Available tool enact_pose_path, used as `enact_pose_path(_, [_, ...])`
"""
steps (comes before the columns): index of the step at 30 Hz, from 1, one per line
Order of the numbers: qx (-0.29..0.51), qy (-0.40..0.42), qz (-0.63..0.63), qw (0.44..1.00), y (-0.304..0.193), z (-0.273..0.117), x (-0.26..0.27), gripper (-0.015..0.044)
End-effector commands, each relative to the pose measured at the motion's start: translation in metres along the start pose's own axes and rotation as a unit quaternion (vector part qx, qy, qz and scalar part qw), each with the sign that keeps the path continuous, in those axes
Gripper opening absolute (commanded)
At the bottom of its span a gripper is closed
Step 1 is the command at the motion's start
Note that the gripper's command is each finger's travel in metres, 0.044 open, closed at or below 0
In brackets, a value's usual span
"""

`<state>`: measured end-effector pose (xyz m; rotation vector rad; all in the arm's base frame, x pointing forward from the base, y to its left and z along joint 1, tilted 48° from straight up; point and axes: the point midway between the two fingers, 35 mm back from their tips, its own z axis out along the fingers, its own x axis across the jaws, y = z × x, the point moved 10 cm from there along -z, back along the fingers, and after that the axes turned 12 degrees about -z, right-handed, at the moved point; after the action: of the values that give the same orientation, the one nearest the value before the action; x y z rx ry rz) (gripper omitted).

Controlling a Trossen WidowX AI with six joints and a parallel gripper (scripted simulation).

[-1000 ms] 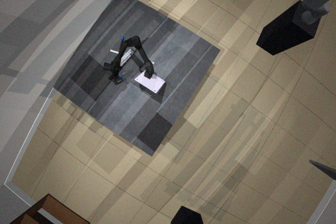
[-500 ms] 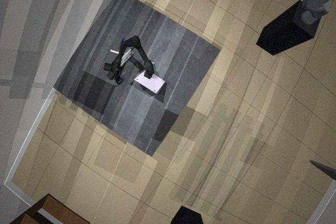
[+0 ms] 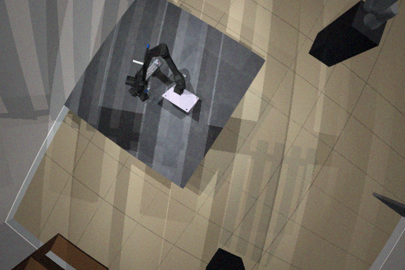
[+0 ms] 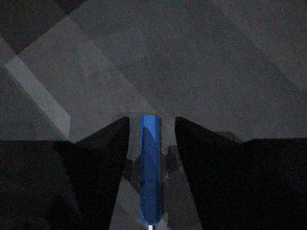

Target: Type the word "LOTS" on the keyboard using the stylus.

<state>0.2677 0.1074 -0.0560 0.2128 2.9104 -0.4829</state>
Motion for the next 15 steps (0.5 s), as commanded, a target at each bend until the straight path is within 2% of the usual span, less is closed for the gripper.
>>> enact_pose_path(1, [0.000, 0.002, -0.003, 1.000, -0.0015, 0.0038, 0.0013, 0.0150])
enact_pose_path(15, [0.001, 0.002, -0.003, 1.000, -0.0065, 0.0114, 0.0021, 0.0150])
